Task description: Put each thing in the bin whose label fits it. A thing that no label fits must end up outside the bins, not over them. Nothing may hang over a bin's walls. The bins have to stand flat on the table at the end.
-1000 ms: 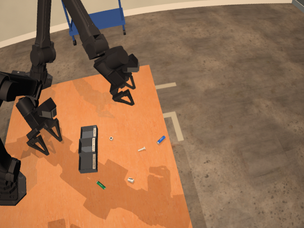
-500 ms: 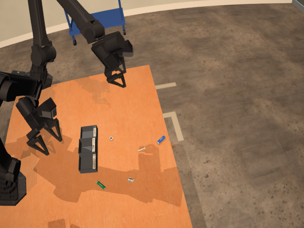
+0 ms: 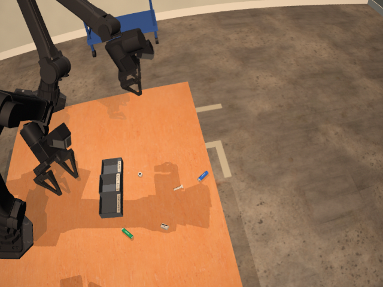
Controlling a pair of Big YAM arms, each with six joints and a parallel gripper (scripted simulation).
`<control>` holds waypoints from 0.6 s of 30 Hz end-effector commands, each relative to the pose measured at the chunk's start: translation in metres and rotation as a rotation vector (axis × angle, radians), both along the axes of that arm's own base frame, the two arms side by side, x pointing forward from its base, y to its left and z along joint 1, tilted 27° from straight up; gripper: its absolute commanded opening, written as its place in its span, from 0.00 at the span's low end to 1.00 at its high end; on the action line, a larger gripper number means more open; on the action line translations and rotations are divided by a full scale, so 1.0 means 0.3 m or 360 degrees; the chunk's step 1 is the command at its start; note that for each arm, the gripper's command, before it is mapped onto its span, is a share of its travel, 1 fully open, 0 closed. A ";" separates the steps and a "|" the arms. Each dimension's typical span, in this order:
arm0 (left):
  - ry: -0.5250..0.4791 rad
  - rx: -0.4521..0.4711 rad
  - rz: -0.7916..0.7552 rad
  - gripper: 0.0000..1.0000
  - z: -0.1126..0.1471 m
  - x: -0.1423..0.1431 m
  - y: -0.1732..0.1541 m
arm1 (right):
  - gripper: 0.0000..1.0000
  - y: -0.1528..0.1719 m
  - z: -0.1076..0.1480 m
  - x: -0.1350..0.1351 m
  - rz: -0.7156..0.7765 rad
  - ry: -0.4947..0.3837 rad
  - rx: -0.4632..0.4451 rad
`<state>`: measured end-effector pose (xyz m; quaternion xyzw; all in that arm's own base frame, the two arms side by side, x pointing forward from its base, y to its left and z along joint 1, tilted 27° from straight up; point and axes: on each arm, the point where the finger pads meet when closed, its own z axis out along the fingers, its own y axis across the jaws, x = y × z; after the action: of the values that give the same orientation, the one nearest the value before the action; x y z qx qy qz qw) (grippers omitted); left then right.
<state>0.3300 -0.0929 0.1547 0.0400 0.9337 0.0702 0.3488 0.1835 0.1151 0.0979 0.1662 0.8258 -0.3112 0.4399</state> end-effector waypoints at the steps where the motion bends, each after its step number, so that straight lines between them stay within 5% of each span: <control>1: 0.0060 0.0022 0.0043 1.00 -0.023 -0.065 0.083 | 1.00 0.005 0.003 0.001 0.0003 -0.0003 0.0007; 18: 0.0232 -0.0026 0.0206 1.00 -0.102 -0.288 0.271 | 1.00 0.005 0.003 0.001 0.0003 -0.0003 0.0007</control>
<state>0.2584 -0.0224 0.1314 -0.0143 0.9542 0.0765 0.2889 0.1835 0.1151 0.0979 0.1662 0.8258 -0.3112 0.4399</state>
